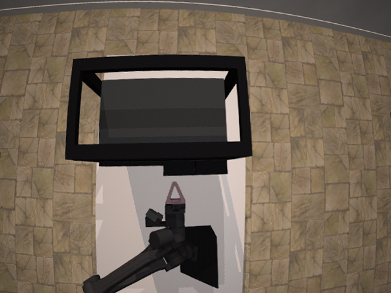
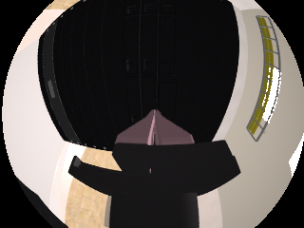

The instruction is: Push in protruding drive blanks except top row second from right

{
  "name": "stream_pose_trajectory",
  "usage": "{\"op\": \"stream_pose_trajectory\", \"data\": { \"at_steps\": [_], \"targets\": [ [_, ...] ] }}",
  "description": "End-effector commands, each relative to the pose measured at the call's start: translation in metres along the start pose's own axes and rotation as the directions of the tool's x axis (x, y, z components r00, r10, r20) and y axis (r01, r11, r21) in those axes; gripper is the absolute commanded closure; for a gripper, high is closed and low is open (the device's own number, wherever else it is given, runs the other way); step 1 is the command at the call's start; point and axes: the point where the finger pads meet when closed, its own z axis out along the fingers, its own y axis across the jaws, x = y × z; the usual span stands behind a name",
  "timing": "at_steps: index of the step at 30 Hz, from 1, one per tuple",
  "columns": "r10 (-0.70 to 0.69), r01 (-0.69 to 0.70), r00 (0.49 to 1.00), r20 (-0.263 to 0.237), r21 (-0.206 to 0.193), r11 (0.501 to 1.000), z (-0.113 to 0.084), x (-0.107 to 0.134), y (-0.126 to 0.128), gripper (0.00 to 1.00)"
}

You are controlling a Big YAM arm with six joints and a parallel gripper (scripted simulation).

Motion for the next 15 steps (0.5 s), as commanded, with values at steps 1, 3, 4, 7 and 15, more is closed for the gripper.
{"op": "stream_pose_trajectory", "data": {
  "at_steps": [1, 3, 4, 7, 15],
  "targets": [
    [0.014, -0.014, 1.0, -0.028, 0.012, 1.0, -0.028, 0.008, -0.001, 1.0],
    [0.012, -0.012, 1.0, -0.028, 0.012, 1.0, -0.034, 0.007, 0.0, 1.0],
    [0.012, -0.012, 1.0, -0.028, 0.012, 1.0, -0.035, 0.007, 0.0, 1.0],
    [0.024, -0.024, 0.999, -0.035, 0.006, 1.0, -0.034, 0.013, 0.003, 1.0],
    [0.005, -0.004, 1.0, -0.025, 0.015, 1.0, -0.036, 0.026, 0.002, 1.0]
  ]
}}
